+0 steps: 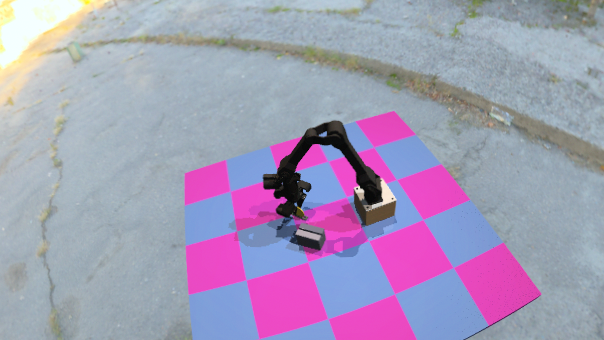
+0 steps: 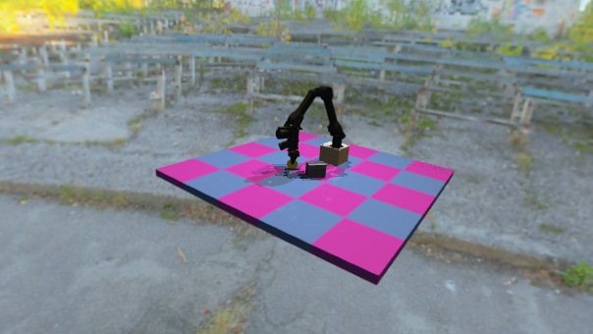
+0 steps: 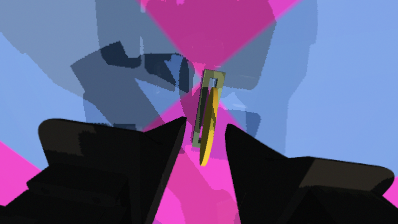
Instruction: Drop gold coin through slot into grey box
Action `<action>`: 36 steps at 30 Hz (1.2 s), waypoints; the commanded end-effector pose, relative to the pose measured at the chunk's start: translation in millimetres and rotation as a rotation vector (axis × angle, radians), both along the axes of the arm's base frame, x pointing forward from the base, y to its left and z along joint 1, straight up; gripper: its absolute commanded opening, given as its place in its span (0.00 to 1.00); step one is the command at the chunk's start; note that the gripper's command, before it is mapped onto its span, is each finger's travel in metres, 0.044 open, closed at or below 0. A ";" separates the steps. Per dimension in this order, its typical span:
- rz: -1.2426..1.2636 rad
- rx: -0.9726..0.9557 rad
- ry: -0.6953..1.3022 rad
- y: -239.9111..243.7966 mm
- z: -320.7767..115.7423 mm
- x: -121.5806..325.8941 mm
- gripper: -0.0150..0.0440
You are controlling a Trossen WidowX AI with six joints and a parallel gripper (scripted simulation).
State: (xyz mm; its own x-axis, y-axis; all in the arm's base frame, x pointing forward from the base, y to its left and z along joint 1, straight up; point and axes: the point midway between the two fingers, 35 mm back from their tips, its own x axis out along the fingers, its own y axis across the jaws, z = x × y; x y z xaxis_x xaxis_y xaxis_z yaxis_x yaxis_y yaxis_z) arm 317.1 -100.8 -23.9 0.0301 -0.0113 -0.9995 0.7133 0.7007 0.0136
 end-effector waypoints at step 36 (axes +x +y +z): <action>-0.006 -0.004 0.002 -0.4 -17.9 -0.9 0.25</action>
State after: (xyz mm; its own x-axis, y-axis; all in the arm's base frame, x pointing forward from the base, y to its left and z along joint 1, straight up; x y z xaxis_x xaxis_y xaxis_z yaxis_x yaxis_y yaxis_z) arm 314.5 -100.2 -48.7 0.0239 -0.0102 -0.9997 0.7137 0.7004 0.0100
